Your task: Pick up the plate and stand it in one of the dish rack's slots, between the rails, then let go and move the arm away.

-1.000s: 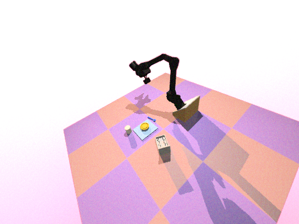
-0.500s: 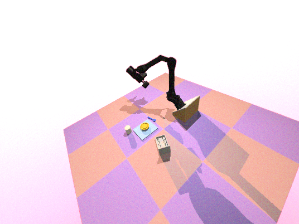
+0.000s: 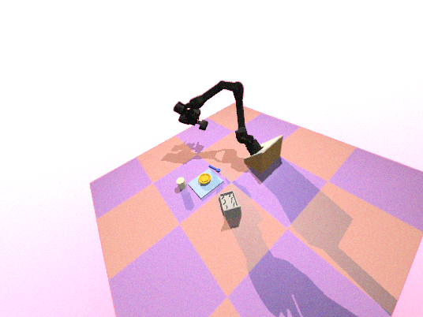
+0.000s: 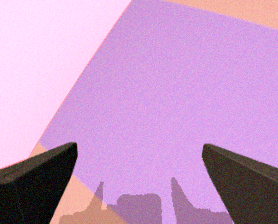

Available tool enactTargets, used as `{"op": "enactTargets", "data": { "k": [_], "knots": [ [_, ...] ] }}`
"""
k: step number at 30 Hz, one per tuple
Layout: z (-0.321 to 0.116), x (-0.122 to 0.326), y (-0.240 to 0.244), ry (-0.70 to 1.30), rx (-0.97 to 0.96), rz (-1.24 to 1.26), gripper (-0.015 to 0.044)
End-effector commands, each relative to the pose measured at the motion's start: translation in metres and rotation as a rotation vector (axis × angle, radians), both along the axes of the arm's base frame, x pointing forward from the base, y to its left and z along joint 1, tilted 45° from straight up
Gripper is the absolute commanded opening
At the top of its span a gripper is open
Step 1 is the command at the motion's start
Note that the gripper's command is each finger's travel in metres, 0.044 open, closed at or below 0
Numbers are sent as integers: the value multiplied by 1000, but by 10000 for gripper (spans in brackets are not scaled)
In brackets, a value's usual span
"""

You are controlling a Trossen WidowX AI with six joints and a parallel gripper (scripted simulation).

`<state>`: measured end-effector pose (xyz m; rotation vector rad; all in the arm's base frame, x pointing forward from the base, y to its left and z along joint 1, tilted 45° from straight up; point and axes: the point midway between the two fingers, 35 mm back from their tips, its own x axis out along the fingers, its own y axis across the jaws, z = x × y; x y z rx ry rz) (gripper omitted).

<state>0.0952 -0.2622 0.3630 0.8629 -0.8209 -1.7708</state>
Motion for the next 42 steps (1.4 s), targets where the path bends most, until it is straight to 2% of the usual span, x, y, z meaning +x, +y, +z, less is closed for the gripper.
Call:
{"op": "enactTargets", "data": {
  "k": [1,23,42],
  "knots": [
    [-12,17,-1,94,59,64,400],
    [-89,112,24,674,330,468,400],
    [-148,168,71,1184,450,790,400]
  ]
}}
